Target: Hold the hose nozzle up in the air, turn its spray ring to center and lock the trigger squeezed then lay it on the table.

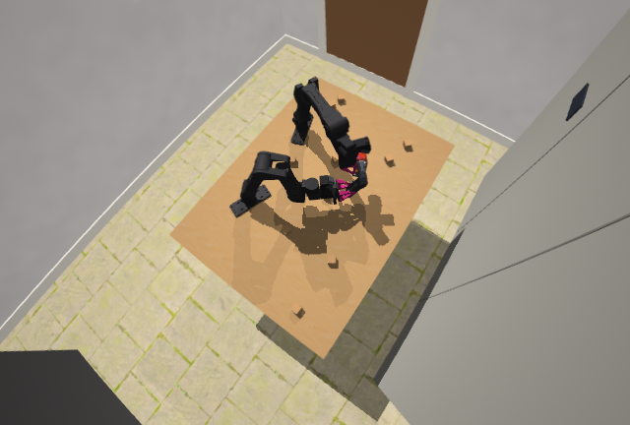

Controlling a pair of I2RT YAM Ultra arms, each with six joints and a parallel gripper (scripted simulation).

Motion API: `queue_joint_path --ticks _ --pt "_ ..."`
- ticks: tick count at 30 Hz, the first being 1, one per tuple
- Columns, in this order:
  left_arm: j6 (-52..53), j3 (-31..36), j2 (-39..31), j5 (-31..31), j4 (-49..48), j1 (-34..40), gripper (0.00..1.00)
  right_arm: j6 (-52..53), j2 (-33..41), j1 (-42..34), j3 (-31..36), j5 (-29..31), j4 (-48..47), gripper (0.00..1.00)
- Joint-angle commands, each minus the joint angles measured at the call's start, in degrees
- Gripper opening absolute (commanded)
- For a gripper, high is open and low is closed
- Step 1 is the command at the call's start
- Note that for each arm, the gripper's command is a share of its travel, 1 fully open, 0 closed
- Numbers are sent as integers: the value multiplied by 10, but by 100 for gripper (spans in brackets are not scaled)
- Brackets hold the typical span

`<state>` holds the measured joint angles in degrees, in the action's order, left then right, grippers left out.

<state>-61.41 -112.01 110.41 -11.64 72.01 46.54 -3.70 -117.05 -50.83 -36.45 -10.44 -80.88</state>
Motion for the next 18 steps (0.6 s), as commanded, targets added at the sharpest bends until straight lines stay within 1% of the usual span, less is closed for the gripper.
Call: queue_joint_path --ticks 1,5,9,11,18 --pt "7 -7 -22 -5 -24 -5 37 4 22 2 2 -5 -39 36" --pt "7 -4 -24 -5 -25 -4 37 4 22 2 2 -6 -39 36" --pt "7 10 -11 -5 -27 -6 37 4 22 2 2 -6 -39 36" --pt "7 -12 -13 -5 -28 -6 37 4 22 2 2 -6 -39 36" --pt "8 -6 0 -5 -29 -7 37 4 22 2 2 -6 -39 36"
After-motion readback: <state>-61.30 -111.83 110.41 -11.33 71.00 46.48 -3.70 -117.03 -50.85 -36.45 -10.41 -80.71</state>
